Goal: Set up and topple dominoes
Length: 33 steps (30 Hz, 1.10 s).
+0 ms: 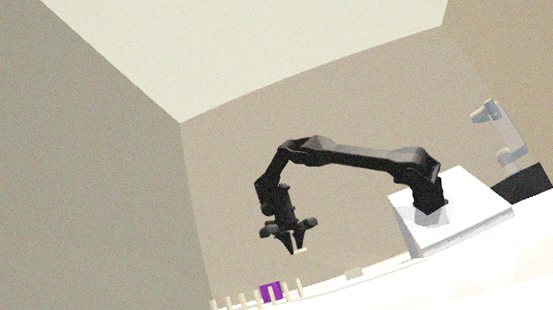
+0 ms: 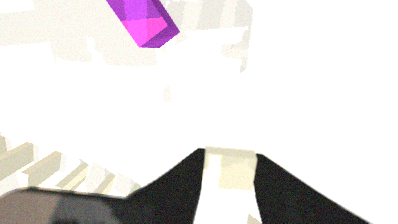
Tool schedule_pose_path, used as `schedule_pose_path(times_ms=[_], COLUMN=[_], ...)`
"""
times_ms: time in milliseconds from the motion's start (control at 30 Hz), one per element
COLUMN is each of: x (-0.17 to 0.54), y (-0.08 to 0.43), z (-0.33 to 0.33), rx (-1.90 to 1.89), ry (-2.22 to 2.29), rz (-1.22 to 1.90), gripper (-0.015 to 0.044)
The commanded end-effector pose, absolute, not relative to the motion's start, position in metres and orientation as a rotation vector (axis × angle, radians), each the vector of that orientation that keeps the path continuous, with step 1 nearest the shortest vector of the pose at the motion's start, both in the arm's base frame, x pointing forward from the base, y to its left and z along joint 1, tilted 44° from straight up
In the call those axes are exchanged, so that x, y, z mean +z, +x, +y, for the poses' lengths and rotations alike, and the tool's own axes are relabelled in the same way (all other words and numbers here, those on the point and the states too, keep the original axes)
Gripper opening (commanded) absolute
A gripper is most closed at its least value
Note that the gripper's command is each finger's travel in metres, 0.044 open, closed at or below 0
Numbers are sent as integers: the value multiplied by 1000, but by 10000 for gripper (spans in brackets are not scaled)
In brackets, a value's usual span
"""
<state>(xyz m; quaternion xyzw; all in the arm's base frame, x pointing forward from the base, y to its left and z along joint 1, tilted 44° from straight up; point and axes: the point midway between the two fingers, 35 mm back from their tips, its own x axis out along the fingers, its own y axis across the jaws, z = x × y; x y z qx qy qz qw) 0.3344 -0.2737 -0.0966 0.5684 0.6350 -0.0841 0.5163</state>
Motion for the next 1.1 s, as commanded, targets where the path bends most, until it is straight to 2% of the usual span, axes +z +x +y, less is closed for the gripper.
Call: schedule_pose_path(times_ms=[0,267,1067], x=[-97,-99,-169], y=[349,349,369], z=[-266,-267,-274], rx=[-72,-78,-288], ry=[1259,1251,1001], rz=[1516,1514,1389], gripper=[107,107,107])
